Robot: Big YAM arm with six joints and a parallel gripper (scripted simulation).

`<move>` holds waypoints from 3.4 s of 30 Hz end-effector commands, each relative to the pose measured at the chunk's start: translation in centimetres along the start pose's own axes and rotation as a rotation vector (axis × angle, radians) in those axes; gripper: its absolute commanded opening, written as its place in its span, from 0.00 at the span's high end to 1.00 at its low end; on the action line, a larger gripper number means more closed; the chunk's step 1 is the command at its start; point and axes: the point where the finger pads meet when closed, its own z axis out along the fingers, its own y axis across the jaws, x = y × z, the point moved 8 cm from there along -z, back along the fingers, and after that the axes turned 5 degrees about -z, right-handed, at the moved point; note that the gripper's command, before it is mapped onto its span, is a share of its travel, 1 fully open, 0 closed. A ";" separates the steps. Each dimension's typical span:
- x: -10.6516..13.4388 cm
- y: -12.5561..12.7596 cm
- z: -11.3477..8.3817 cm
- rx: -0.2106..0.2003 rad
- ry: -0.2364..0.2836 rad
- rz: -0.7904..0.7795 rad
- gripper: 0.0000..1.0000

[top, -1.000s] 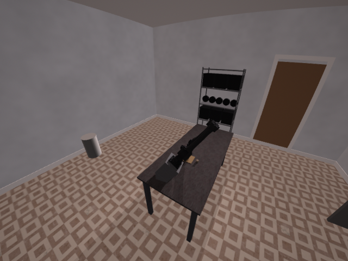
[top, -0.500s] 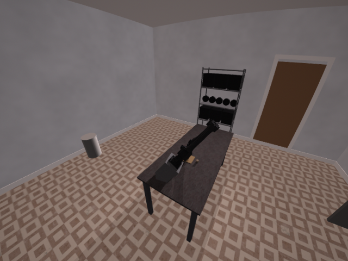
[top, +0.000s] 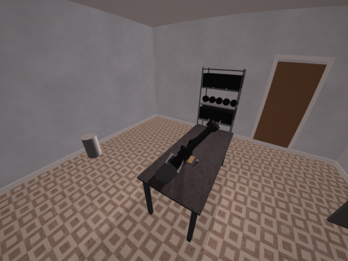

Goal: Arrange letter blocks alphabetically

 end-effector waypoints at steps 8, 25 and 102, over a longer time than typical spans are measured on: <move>-0.2 0.0 0.8 -0.004 -0.003 -0.003 0.80; -0.2 0.0 0.8 -0.005 -0.004 -0.003 0.80; -0.2 -0.1 -3.8 0.010 -0.002 -0.001 0.55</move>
